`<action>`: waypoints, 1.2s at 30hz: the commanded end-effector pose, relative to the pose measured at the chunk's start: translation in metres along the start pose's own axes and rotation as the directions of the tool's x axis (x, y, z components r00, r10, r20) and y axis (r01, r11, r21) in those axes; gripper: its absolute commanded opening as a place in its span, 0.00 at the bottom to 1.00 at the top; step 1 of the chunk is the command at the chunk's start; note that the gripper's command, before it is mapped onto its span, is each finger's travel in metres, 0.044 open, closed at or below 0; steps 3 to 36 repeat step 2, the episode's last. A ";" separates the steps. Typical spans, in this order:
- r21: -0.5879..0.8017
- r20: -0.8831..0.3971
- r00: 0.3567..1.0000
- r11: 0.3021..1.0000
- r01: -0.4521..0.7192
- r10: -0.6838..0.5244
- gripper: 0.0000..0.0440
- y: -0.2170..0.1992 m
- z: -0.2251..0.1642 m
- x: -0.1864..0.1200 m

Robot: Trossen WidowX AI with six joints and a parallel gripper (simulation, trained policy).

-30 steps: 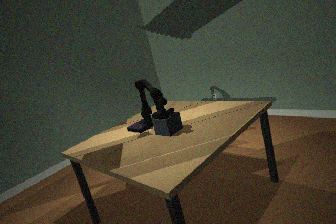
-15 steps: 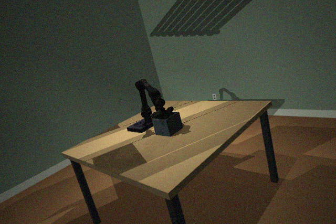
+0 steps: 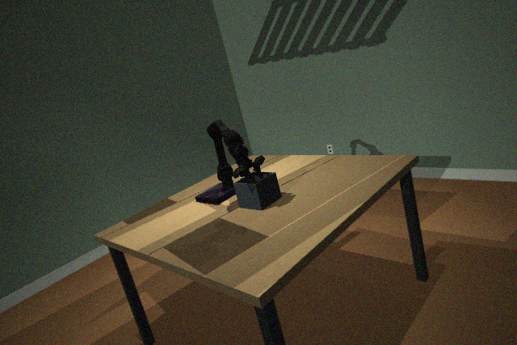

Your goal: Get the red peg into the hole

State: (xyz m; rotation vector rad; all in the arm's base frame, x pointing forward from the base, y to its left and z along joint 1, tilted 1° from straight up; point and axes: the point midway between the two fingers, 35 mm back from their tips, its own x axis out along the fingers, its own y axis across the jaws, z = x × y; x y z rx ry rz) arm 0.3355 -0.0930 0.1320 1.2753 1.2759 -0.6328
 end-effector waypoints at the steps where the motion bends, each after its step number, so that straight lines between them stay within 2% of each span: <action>1: -0.003 -0.018 0.999 0.999 -0.038 0.038 0.52 0.006 0.000 -0.009; 2: -0.004 -0.021 0.999 0.999 -0.047 0.046 0.54 0.008 0.001 -0.011; 36: -0.004 -0.021 0.999 0.999 -0.047 0.046 0.54 0.008 0.001 -0.011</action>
